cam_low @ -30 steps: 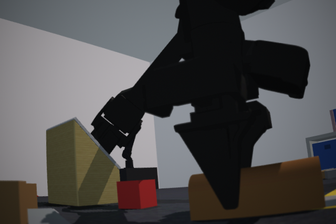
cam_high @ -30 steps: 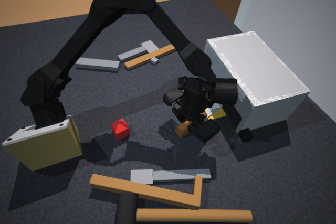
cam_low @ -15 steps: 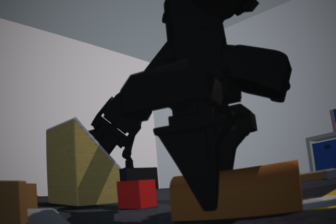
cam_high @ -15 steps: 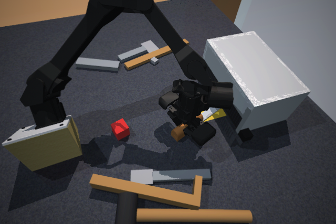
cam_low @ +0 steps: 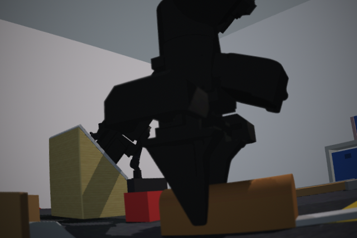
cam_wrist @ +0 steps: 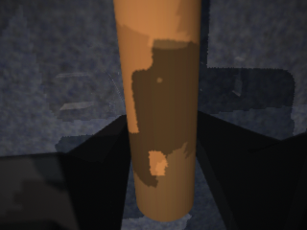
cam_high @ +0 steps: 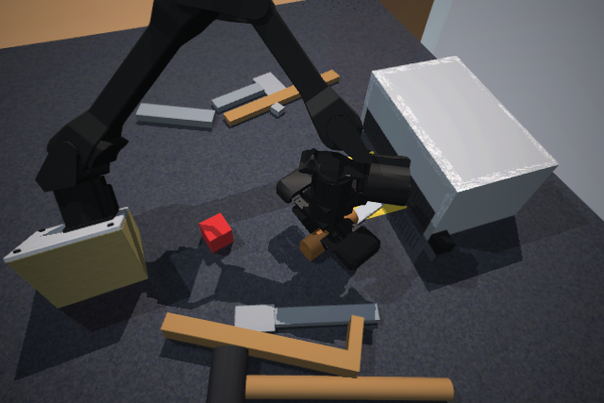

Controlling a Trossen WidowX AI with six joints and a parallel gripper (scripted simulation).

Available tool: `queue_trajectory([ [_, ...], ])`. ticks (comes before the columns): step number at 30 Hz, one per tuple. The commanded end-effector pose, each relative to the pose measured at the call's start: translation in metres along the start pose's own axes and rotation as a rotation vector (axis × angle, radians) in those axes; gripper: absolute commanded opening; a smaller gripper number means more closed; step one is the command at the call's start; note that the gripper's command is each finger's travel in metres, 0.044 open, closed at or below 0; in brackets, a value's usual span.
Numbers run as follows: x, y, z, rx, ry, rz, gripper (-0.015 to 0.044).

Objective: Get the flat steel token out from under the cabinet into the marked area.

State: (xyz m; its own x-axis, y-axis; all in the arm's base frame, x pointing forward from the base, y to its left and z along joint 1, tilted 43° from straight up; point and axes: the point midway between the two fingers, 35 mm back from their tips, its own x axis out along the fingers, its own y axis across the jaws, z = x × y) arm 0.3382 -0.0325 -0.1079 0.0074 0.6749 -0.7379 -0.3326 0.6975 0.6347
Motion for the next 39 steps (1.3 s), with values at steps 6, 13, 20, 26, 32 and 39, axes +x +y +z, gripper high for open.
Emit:
queue_trajectory([
  [6,0.001,0.0,-0.017,0.005,0.004,0.003,0.0],
  [13,0.001,-0.001,-0.027,0.006,0.005,0.002,0.0],
  [20,0.001,-0.002,-0.038,0.006,0.005,0.002,0.0],
  [26,0.001,-0.002,-0.048,0.006,0.006,0.002,0.0],
  [32,0.001,-0.003,-0.059,0.007,0.006,0.001,0.0],
  [39,0.001,-0.004,-0.072,0.007,0.007,0.001,0.0],
])
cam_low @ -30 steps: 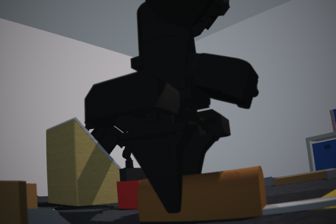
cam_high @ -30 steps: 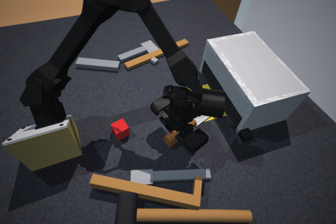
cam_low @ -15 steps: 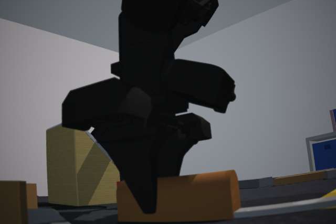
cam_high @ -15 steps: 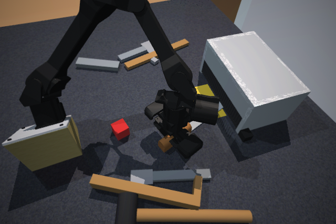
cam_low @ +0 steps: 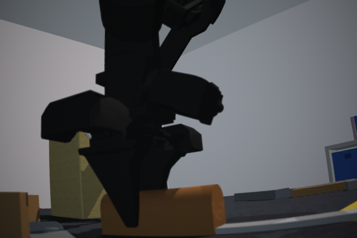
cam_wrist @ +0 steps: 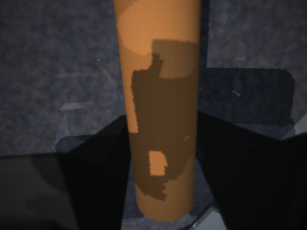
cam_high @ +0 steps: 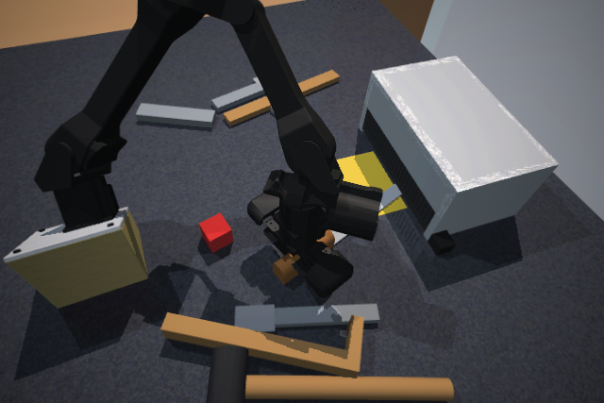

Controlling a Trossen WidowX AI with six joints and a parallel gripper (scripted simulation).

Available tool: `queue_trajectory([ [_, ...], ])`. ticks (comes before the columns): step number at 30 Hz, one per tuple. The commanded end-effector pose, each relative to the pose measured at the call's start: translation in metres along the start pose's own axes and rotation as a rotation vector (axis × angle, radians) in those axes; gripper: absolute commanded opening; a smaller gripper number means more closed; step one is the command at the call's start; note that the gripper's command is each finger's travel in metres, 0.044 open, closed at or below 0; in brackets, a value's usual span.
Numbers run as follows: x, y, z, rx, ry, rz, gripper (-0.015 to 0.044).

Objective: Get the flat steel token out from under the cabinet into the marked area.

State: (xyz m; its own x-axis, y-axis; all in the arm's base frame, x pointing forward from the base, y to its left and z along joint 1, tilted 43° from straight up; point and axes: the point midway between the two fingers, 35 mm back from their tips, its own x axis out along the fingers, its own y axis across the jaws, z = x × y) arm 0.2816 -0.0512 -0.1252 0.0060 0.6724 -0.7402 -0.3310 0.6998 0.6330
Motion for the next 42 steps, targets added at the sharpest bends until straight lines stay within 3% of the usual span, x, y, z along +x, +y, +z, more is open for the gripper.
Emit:
queue_trajectory([
  [1,0.001,0.001,-0.012,0.006,0.004,0.004,0.0],
  [17,0.0,-0.002,-0.04,0.006,0.006,0.003,0.0],
  [42,-0.004,-0.003,-0.034,-0.147,0.004,0.003,0.0],
])
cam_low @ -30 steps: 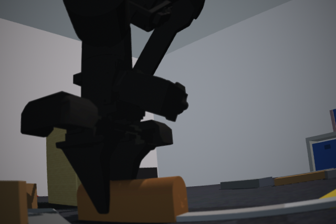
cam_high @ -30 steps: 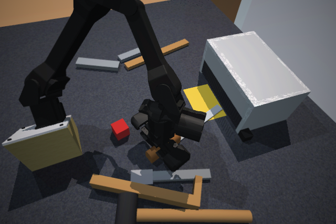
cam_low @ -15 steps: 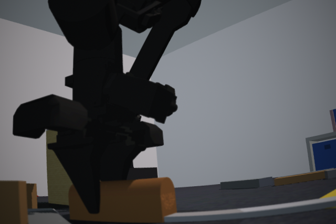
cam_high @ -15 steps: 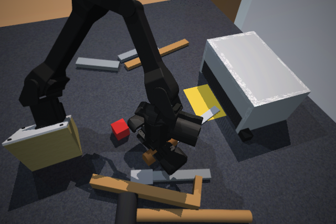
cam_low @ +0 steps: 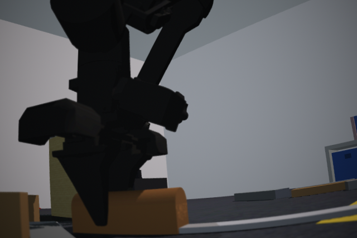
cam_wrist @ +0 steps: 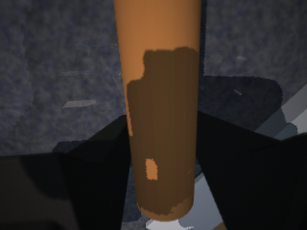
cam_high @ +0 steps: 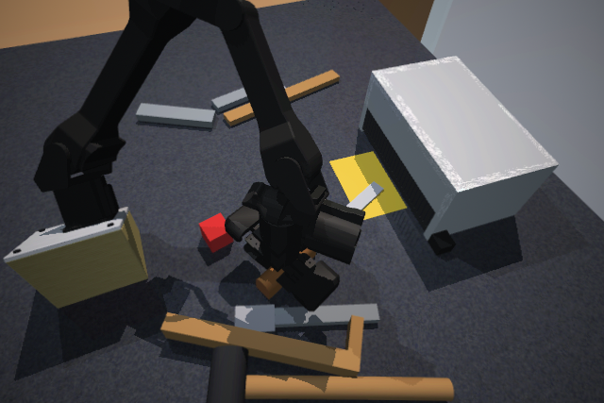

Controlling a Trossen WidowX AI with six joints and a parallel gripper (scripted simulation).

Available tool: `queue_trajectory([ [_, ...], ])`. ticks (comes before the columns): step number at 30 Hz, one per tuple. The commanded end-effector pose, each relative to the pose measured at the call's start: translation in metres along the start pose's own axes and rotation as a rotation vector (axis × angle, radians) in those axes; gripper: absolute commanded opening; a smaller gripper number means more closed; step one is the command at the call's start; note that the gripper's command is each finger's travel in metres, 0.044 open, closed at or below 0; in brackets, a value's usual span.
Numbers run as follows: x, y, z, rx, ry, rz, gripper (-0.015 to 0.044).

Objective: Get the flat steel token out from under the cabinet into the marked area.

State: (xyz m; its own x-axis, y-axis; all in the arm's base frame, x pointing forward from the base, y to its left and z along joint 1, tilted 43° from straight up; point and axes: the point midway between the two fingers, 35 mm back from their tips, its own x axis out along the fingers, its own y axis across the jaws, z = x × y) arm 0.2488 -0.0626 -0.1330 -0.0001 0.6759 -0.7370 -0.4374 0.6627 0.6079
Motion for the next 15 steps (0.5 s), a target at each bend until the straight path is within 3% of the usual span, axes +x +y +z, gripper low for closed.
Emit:
queue_trajectory([
  [1,-0.002,-0.001,0.001,-0.039,0.001,-0.004,0.0],
  [15,-0.002,0.01,0.01,-0.057,0.001,-0.003,0.0],
])
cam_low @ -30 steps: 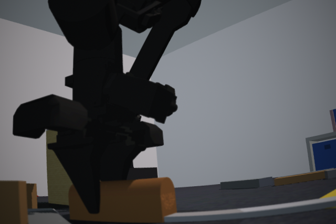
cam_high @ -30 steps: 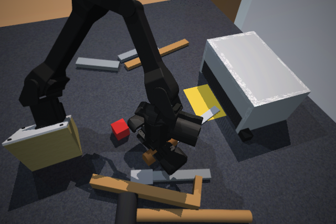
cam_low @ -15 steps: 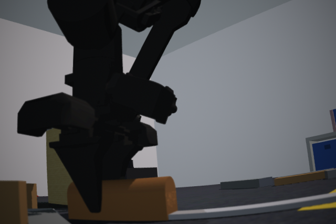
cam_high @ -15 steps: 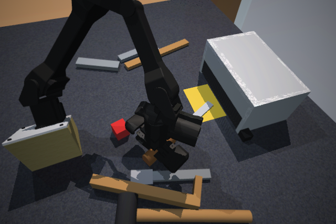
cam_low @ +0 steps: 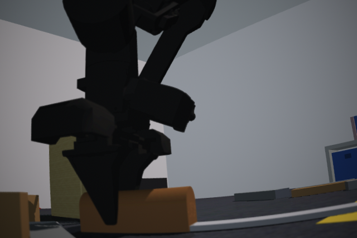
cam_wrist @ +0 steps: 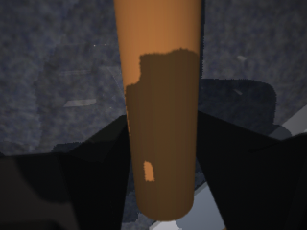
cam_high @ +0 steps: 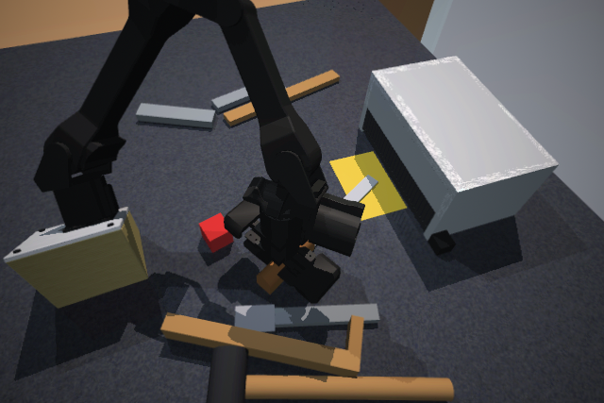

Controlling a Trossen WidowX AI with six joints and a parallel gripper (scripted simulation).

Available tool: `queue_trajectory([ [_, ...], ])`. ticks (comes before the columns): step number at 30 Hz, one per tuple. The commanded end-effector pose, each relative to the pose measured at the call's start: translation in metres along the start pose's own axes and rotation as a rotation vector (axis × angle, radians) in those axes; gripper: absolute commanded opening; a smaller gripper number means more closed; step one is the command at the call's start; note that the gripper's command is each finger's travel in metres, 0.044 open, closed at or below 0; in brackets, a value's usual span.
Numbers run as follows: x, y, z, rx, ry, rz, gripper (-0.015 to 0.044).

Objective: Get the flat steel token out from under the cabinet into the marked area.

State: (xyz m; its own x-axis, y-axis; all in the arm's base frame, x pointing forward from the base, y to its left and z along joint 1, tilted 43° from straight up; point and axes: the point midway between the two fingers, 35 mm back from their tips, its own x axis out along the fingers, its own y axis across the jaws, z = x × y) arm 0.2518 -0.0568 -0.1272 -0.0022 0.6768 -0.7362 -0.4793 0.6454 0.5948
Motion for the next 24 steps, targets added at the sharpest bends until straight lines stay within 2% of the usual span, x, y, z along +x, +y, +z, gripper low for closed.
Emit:
queue_trajectory([
  [1,-0.002,0.005,0.004,-0.011,0.0,-0.005,0.0],
  [24,-0.001,0.028,0.024,-0.023,-0.001,-0.002,0.0],
])
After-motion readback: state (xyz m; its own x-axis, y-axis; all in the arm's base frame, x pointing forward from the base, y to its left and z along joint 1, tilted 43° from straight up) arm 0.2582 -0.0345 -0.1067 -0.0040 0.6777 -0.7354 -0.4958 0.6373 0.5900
